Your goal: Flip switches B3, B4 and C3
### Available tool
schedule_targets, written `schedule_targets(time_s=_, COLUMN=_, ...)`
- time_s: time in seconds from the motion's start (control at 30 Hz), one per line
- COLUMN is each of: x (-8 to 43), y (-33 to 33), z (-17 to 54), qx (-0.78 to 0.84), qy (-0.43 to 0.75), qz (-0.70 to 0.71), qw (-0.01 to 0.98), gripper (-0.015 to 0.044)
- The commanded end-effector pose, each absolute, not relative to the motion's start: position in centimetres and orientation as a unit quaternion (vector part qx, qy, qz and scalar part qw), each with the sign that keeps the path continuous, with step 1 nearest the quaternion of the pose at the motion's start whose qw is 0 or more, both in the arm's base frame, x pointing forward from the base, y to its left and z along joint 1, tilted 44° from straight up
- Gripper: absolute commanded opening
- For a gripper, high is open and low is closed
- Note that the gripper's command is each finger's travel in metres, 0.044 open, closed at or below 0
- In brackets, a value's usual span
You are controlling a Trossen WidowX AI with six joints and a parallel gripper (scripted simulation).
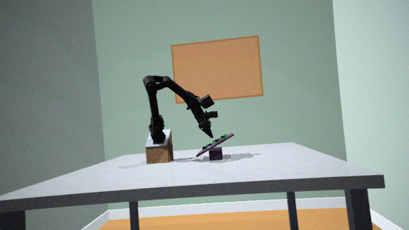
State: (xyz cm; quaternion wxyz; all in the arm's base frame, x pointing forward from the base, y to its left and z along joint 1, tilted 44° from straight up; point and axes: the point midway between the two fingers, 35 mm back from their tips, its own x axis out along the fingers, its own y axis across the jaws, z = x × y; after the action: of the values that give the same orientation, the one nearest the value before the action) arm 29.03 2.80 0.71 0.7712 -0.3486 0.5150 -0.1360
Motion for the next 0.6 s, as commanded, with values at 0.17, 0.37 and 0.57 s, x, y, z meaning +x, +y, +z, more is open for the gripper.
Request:
schedule_targets(time_s=0.17, x=27.6, y=5.2, z=3.6, qx=-0.347, qy=0.509, qz=-0.137, qw=0.776, gripper=0.0)
schedule_targets(time_s=0.37, x=23.8, y=5.7, z=0.8, qx=-0.346, qy=0.51, qz=-0.137, qw=0.775, gripper=0.0)
schedule_targets(time_s=0.57, x=25.1, y=4.0, z=-1.3, qx=-0.348, qy=0.501, qz=-0.133, qw=0.781, gripper=0.0)
